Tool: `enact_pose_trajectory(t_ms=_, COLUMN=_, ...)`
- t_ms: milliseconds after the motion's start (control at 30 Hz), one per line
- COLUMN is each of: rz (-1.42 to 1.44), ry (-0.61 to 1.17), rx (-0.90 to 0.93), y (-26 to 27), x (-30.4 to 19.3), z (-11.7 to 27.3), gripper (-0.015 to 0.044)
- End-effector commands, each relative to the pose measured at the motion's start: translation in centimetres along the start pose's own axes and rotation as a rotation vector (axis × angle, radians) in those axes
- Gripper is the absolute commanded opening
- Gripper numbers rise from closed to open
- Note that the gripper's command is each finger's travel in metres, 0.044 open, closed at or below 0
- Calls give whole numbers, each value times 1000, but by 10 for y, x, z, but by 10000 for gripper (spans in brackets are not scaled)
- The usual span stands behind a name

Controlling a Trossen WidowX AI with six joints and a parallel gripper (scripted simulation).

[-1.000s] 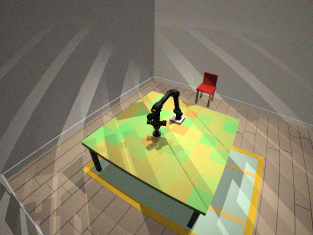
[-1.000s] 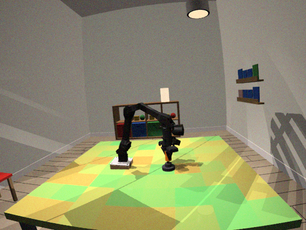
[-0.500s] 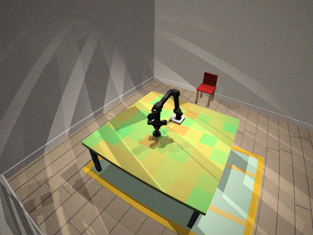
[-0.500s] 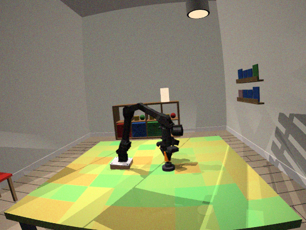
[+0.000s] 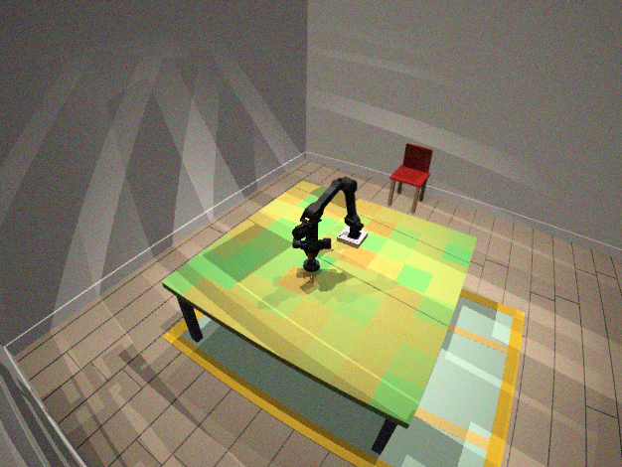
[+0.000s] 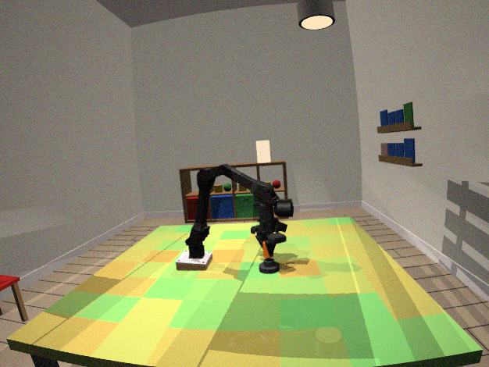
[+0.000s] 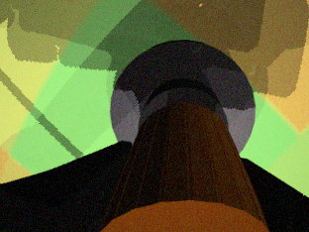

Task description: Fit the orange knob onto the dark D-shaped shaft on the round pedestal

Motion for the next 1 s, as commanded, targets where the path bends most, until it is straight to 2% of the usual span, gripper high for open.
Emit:
enact_pose_trajectory(t_ms=0, rz=15, ry=-7, rx=-3, y=-2, x=3, z=4, gripper=0)
enact_pose_trajectory(t_ms=233, rz=215, ry=-7, rx=-3, y=-3, x=4, z=6, gripper=0)
enact_pose_trajectory(t_ms=967, rz=215, ry=-7, rx=-3, y=0, x=1, z=-1, gripper=0)
Point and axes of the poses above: the point midway between the two fingers, 35 mm back from their tips, its own z axis back along the fingers, its own y axis across the jaws, x = y × z, the point moved 1 cm from there along z, back along the fingers, and after that the axes turned 5 degrees about -z, right-handed, at the moved point
